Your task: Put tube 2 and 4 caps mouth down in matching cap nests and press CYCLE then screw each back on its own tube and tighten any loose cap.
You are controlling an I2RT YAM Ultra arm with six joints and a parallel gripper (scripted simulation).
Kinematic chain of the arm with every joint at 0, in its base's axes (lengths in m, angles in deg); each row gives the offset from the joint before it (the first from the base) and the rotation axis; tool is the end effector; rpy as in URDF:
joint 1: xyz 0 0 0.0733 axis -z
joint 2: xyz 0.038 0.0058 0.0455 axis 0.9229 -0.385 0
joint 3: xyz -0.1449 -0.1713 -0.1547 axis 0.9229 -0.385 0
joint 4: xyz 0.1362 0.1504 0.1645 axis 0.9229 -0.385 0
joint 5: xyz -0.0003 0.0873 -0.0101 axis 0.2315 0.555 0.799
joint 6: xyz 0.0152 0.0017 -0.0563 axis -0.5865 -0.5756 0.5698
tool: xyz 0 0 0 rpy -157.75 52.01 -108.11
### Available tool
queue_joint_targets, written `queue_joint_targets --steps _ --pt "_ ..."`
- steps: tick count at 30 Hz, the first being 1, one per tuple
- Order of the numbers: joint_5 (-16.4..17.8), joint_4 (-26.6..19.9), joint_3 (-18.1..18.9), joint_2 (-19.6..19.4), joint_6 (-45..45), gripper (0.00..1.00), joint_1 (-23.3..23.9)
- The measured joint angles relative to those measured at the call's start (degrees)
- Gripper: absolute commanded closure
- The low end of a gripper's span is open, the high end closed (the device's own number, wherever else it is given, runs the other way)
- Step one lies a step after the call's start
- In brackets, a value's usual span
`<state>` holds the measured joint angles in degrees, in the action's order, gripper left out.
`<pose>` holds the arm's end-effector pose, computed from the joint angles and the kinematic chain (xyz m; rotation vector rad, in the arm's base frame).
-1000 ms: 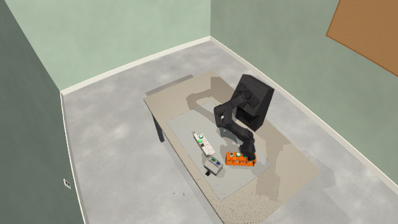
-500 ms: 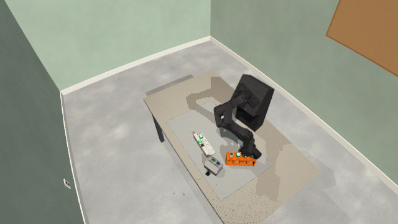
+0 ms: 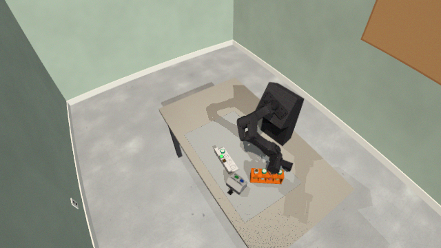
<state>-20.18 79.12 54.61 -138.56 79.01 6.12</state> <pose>0.1850 0.2845 0.1346 -2.0301 1.0506 -0.9643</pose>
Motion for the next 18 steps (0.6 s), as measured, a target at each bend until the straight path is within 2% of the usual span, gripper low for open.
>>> queue_joint_targets --steps 5,9,10,18 --pt "0.0 0.0 0.0 0.0 10.5 0.51 0.0" --pt "0.0 0.0 0.0 0.0 14.4 0.51 0.0" --pt "0.0 0.0 0.0 0.0 15.0 1.00 0.0" --pt "0.0 0.0 0.0 0.0 16.8 1.00 0.0"
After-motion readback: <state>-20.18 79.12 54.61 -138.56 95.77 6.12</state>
